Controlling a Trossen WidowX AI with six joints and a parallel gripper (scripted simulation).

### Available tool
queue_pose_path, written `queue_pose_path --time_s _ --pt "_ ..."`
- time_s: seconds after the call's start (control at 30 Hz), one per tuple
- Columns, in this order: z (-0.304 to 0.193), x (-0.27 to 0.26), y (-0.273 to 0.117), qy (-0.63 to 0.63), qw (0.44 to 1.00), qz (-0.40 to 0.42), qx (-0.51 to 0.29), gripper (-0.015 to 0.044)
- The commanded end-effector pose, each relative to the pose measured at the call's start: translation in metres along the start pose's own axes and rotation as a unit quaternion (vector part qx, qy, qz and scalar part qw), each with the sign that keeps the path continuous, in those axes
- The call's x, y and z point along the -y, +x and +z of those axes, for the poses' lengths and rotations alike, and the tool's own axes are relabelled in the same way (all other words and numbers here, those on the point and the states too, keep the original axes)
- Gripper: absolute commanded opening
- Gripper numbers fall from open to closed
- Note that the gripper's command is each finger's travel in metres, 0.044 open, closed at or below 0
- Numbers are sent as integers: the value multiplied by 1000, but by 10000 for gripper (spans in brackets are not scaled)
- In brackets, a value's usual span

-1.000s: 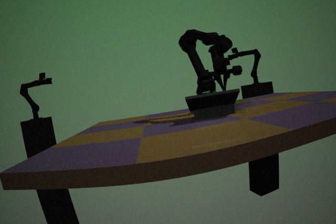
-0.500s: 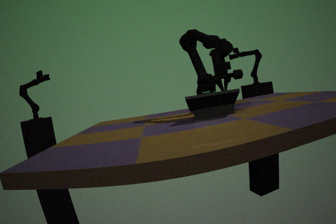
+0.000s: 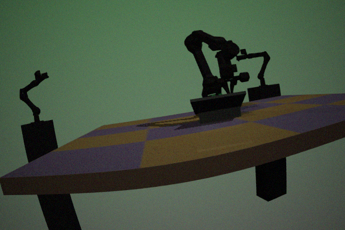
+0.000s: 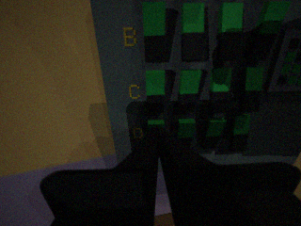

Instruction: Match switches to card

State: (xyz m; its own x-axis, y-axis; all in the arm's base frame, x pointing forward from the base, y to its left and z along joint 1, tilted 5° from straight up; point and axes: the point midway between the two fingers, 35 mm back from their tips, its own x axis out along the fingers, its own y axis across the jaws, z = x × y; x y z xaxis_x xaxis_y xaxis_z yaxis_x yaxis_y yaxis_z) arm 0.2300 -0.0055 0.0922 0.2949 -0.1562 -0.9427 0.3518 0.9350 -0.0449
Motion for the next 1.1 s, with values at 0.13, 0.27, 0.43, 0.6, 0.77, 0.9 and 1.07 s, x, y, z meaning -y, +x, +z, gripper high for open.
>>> queue_pose_path --time_s 0.13,0.27,0.43,0.6,0.77,0.9,1.07 --pt "0 -1 1 -2 1000 2 -1 0" --pt "0 -1 1 -2 1000 2 -1 0" --pt "0 -1 2 -2 1000 2 -1 0" --pt "0 -1 3 -2 1000 2 -1 0" --pt "0 -1 3 -2 1000 2 -1 0" --pt "0 -1 4 -2 1000 2 -1 0" --pt "0 -1 4 -2 1000 2 -1 0"
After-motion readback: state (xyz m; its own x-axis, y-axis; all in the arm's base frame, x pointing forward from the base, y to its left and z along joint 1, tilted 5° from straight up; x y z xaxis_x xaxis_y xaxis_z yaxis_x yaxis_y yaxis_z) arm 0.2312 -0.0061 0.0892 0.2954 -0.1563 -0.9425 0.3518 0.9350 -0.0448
